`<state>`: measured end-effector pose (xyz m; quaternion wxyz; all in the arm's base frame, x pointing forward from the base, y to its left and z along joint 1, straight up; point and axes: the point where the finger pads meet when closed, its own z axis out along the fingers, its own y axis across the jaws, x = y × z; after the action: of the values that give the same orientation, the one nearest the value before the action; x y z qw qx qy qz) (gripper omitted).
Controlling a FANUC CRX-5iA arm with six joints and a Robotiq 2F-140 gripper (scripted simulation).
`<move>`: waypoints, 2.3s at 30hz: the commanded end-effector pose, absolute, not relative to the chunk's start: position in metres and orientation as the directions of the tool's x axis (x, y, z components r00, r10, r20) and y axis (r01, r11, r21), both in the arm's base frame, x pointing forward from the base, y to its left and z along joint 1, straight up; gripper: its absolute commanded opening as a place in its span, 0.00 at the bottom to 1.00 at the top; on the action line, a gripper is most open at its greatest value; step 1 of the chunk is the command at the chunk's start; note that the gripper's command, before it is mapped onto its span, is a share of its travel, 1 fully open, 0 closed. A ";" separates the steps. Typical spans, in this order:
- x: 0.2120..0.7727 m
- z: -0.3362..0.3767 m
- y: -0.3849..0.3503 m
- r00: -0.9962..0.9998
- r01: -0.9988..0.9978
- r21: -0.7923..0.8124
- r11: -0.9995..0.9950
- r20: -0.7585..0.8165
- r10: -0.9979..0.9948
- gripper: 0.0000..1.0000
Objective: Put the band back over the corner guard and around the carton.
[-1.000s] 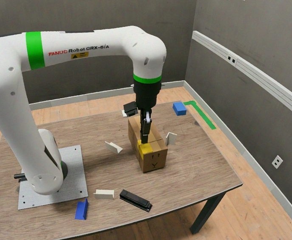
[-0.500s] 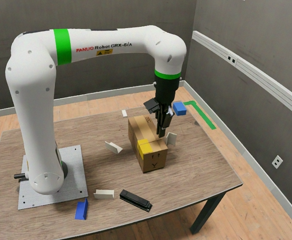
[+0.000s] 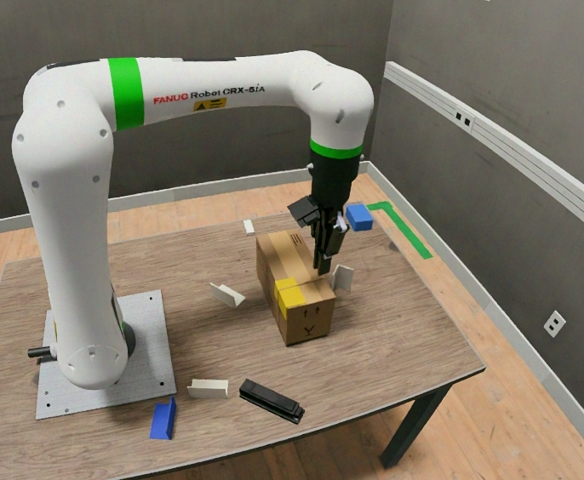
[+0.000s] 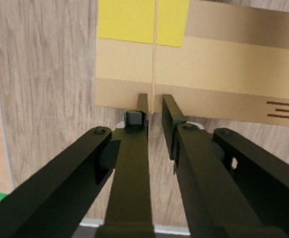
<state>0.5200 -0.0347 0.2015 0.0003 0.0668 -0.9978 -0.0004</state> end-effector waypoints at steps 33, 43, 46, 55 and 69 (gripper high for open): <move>0.521 0.191 -0.035 -0.991 -0.134 0.000 0.991 -0.002 -0.134 0.18; 0.521 0.184 -0.035 -0.991 -0.134 0.000 0.991 -0.002 -0.134 0.18; 0.521 0.183 -0.035 -0.991 -0.134 0.000 0.991 -0.002 -0.134 0.18; 0.521 0.180 -0.035 -0.991 -0.134 0.000 0.991 -0.002 -0.134 0.18; 0.521 0.179 -0.035 -0.991 -0.134 0.000 0.991 -0.002 -0.134 0.18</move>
<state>0.5208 -0.0349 0.1783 0.0004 0.0669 -0.9978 -0.0005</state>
